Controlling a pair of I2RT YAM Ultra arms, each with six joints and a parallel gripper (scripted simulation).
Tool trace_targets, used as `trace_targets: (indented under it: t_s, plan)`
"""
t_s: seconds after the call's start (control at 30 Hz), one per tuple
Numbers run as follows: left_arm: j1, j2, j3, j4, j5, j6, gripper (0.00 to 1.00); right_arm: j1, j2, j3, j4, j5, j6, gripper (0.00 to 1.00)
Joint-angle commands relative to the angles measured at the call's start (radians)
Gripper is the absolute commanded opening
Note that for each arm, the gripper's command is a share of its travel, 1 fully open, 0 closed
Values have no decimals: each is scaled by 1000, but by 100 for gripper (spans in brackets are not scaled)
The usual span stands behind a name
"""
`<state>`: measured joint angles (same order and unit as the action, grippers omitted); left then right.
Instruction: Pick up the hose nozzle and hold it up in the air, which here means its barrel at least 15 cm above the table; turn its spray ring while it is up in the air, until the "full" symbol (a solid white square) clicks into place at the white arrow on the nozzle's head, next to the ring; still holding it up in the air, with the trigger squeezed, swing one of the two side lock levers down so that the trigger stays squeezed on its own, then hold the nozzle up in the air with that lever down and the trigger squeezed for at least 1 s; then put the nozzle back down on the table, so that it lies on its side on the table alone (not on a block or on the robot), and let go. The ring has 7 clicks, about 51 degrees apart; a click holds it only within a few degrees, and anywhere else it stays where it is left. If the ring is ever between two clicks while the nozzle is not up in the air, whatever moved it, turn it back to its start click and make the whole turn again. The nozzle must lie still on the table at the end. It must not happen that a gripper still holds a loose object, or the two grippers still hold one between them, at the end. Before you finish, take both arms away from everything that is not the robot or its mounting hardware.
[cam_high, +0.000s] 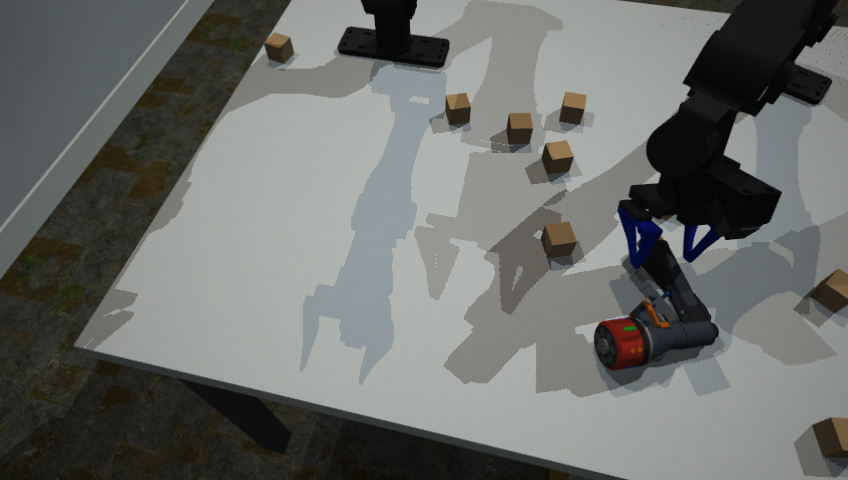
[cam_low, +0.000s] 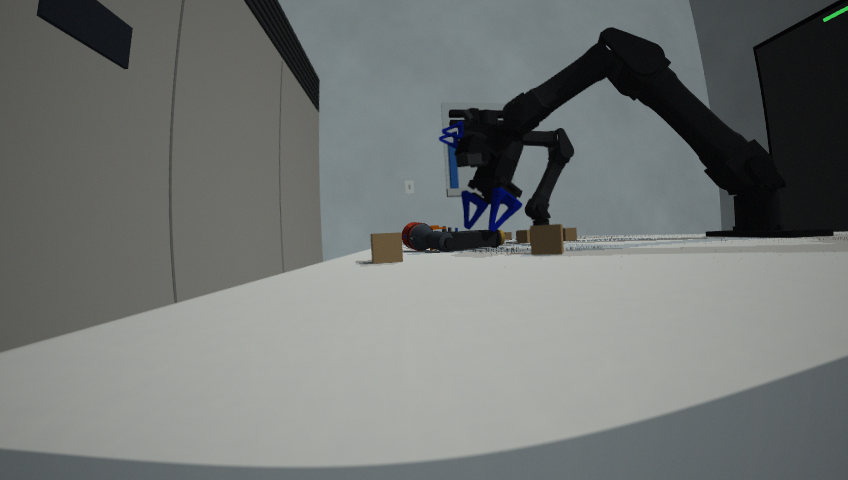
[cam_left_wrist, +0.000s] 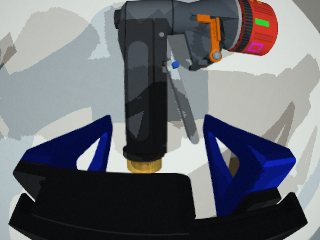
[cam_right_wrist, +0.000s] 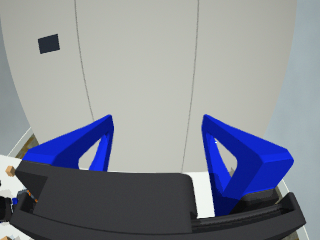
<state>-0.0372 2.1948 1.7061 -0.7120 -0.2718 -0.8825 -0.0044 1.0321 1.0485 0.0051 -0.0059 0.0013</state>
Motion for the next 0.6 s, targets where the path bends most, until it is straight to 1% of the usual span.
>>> trace_targets:
  t_s: [0.0,0.07,0.17,0.27,0.33,0.57]
  plan:
    - [11,-4,-10,38,-3,10,78,0,-13,41,18,-4,7,76]
    - [17,10,10,48,-5,11,78,0,-13,41,18,-4,7,76]
    - [18,23,-12,60,-1,14,78,0,-13,41,18,-4,7,76]
    - [11,13,-9,44,-4,12,78,0,-13,41,18,-4,7,76]
    - [24,34,19,74,-2,16,78,0,-13,41,18,-4,7,76]
    - [21,56,24,98,2,21,78,0,-13,41,18,-4,7,76]
